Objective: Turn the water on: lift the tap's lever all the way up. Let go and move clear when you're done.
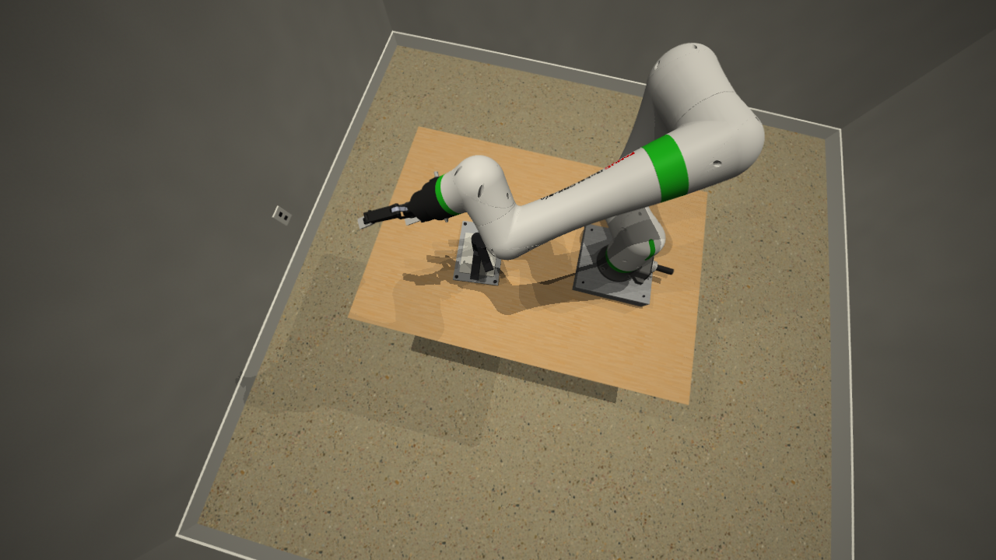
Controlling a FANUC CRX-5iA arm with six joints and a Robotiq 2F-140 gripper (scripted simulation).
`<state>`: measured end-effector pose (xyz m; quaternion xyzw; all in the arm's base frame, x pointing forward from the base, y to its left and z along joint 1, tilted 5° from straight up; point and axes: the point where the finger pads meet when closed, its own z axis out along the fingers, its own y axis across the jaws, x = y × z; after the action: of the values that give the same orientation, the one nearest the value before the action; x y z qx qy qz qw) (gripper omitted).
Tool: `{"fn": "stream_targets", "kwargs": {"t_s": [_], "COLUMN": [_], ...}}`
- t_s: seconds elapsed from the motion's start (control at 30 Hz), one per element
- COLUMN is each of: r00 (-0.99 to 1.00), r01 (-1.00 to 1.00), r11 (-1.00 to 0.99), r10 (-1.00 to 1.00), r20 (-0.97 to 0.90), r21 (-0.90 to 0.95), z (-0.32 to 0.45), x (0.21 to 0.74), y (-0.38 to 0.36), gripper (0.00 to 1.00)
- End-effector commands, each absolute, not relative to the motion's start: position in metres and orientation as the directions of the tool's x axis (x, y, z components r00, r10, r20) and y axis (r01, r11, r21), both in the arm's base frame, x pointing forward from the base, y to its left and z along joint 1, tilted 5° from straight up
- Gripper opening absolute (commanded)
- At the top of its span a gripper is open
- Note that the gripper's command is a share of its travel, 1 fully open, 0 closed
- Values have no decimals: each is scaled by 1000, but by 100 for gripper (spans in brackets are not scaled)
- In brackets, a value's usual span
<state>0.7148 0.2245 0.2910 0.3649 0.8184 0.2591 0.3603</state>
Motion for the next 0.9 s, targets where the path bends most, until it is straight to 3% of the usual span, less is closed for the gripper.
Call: {"fn": "stream_targets", "kwargs": {"t_s": [0.0,0.4,0.87], "r00": [-471,-431,-494], "r01": [416,620,781], "r11": [598,560,552], "r10": [786,828,832], "r20": [-400,-359,-252], "r21": [685,549,291], "z": [291,265,230], "x": [714,665,555], "y": [223,186,183], "gripper": [100,100,100]}}
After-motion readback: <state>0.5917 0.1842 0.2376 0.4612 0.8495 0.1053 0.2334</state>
